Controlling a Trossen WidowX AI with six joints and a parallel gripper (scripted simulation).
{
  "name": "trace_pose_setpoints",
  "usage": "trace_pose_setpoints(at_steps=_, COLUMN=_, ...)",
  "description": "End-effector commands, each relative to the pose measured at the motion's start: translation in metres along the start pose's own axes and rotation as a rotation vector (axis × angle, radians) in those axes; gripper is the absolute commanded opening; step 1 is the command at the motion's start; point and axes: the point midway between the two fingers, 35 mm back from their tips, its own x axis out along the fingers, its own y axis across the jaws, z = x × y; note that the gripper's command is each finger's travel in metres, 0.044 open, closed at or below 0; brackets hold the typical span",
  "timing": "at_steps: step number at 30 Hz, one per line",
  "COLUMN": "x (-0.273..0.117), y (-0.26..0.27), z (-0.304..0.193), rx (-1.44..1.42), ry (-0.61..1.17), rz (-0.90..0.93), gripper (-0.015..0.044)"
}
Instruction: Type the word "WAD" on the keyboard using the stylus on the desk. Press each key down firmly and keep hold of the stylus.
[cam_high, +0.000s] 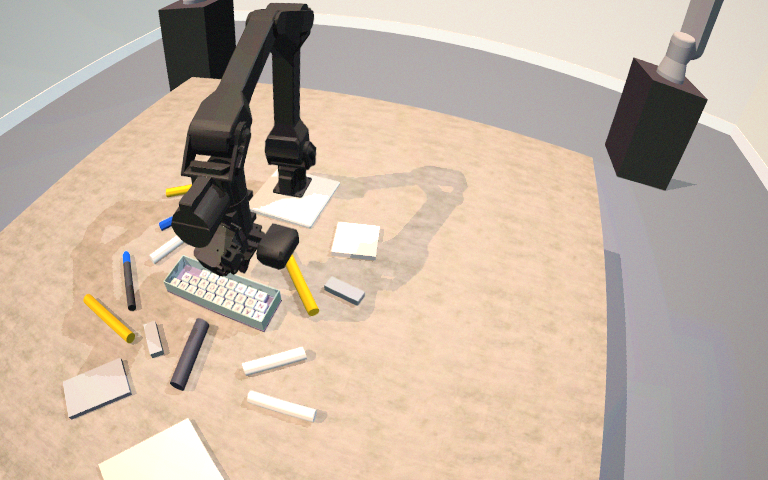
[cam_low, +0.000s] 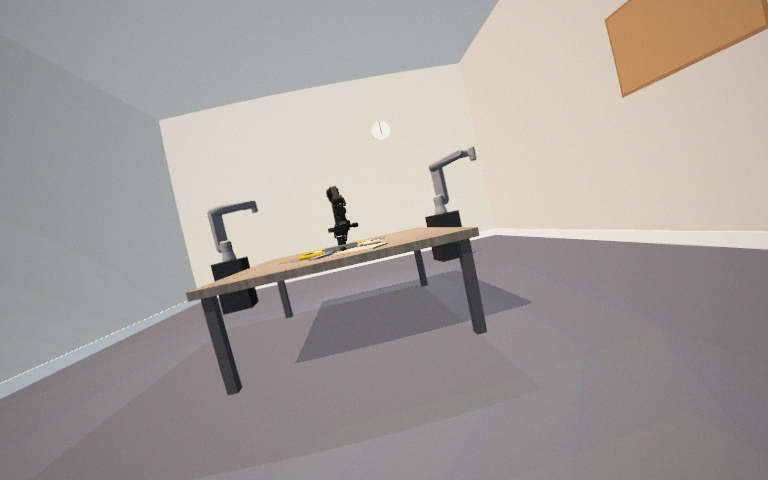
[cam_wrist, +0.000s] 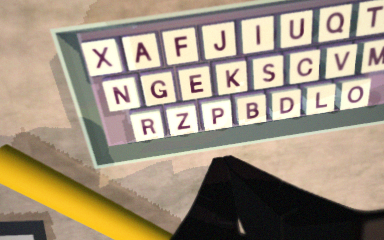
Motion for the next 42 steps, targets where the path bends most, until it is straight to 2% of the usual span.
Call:
trace_pose_setpoints(at_steps=1, x=-0.034, y=0.001, z=0.003, rx=0.005, ry=-0.013, rz=0.001, gripper=0.0000)
trace_pose_setpoints(at_steps=4, x=-0.057, y=0.001, z=0.001, rx=0.005, ry=-0.013, rz=0.001, gripper=0.0000)
trace_pose_setpoints(at_steps=13, x=-0.051, y=0.001, z=0.004, rx=0.002, ry=-0.024, rz=0.003, gripper=0.0000)
trace_pose_setpoints(at_steps=17, x=-0.052, y=0.001, z=0.004, rx=0.002, ry=-0.025, rz=0.003, gripper=0.0105)
trace_pose_setpoints(at_steps=21, x=-0.052, y=0.001, z=0.004, rx=0.002, ry=-0.025, rz=0.003, gripper=0.0000)
trace_pose_setpoints(at_steps=31, x=-0.052, y=0.001, z=0.004, rx=0.002, ry=-0.025, rz=0.003, gripper=0.0000)
trace_pose_setpoints(at_steps=34, x=-0.052, y=-0.001, z=0.004, rx=0.008, ry=-0.020, rz=0.002, gripper=0.0079)
trace_pose_setpoints(at_steps=37, x=-0.046, y=-0.035, z=0.004, rx=0.088, ry=0.046, rz=-0.017, gripper=0.0150)
trace_pose_setpoints(at_steps=42, x=-0.035, y=-0.105, z=-0.011, rx=0.254, ry=0.195, rz=-0.022, gripper=0.0150)
